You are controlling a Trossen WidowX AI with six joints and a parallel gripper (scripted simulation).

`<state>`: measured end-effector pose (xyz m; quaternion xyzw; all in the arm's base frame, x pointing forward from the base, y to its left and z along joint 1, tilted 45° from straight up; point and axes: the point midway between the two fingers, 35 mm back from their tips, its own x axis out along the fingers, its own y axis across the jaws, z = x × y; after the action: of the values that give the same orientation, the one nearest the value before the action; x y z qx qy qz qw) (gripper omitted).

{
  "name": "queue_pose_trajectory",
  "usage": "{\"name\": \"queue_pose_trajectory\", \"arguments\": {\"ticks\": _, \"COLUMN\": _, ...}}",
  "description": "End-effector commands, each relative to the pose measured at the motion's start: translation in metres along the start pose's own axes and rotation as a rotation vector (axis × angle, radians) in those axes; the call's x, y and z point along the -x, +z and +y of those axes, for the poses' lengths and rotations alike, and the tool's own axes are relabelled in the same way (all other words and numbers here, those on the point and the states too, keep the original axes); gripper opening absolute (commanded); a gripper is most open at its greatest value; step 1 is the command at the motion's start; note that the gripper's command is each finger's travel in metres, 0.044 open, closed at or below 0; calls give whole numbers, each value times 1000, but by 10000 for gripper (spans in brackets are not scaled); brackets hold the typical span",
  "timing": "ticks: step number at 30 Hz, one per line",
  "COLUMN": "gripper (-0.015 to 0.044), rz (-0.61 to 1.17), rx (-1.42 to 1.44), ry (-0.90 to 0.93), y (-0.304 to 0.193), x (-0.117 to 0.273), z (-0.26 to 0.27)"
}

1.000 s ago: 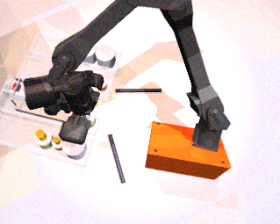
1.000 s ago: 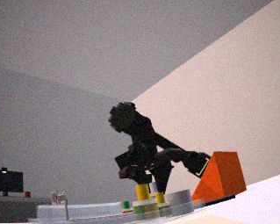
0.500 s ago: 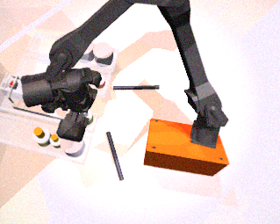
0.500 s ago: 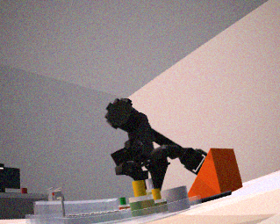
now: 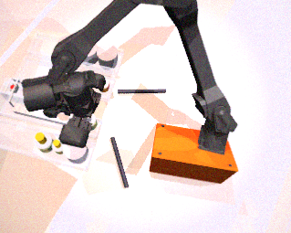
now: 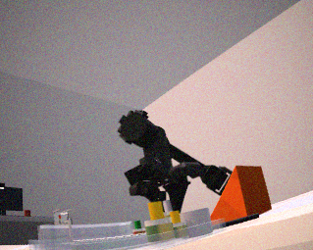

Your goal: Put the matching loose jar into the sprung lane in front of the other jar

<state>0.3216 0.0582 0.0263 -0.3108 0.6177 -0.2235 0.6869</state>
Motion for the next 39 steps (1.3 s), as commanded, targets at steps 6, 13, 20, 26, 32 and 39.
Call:
{"name": "queue_pose_trajectory", "arguments": {"ticks": 6, "gripper": 0, "rz": -21, "rx": -12, "ry": -4, "y": 8, "x": 2, "z": -1}}
{"name": "queue_pose_trajectory", "arguments": {"ticks": 13, "gripper": 0, "rz": -21, "rx": -12, "ry": -4, "y": 9, "x": 2, "z": -1}}
{"name": "queue_pose_trajectory", "arguments": {"ticks": 20, "gripper": 0, "rz": -21, "rx": -12, "ry": -4, "y": 9, "x": 2, "z": -1}}
{"name": "queue_pose_trajectory", "arguments": {"ticks": 26, "gripper": 0, "rz": -21, "rx": -12, "ry": -4, "y": 10, "x": 2, "z": -2}}
{"name": "queue_pose_trajectory", "arguments": {"ticks": 32, "gripper": 0, "rz": -21, "rx": -12, "ry": -4, "y": 11, "x": 2, "z": -2}}
{"name": "queue_pose_trajectory", "arguments": {"ticks": 39, "gripper": 0, "rz": -21, "rx": -12, "ry": -4, "y": 11, "x": -1, "z": -2}}
